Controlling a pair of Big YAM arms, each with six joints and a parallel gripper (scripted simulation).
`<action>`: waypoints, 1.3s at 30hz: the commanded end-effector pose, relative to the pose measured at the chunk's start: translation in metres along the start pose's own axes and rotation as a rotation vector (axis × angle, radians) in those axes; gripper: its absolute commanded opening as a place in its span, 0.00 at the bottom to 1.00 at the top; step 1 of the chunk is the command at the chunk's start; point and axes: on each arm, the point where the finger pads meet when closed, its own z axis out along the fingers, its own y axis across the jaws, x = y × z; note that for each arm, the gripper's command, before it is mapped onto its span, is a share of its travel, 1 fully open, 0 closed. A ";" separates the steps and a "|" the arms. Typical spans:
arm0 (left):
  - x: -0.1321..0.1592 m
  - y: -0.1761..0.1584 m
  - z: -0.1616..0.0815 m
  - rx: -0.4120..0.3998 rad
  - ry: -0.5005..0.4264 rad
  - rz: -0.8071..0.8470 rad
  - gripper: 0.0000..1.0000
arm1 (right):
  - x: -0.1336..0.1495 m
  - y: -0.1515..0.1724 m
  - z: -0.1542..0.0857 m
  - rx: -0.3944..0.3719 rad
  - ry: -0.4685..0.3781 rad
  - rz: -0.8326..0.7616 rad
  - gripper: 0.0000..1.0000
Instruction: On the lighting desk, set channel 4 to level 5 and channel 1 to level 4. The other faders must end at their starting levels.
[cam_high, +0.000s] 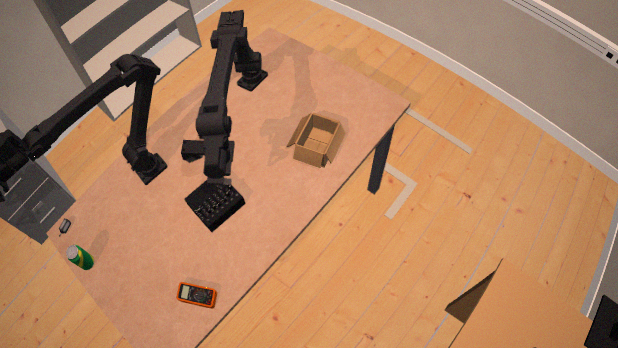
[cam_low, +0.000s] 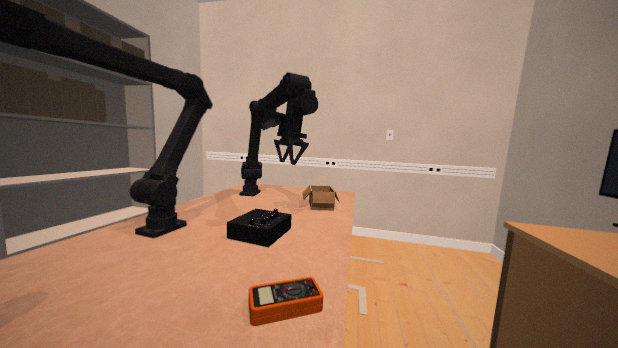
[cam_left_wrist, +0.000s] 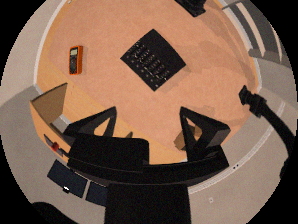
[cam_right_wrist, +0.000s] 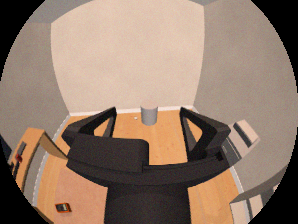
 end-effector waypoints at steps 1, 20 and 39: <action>0.007 0.011 -0.011 -0.022 -0.002 0.033 1.00 | -0.042 0.000 0.006 -0.001 -0.076 -0.013 1.00; 0.000 0.008 -0.020 -0.037 -0.001 0.045 1.00 | -0.042 0.000 0.006 -0.001 -0.076 -0.013 1.00; 0.000 0.008 -0.020 -0.037 -0.001 0.045 1.00 | -0.042 0.000 0.006 -0.001 -0.076 -0.013 1.00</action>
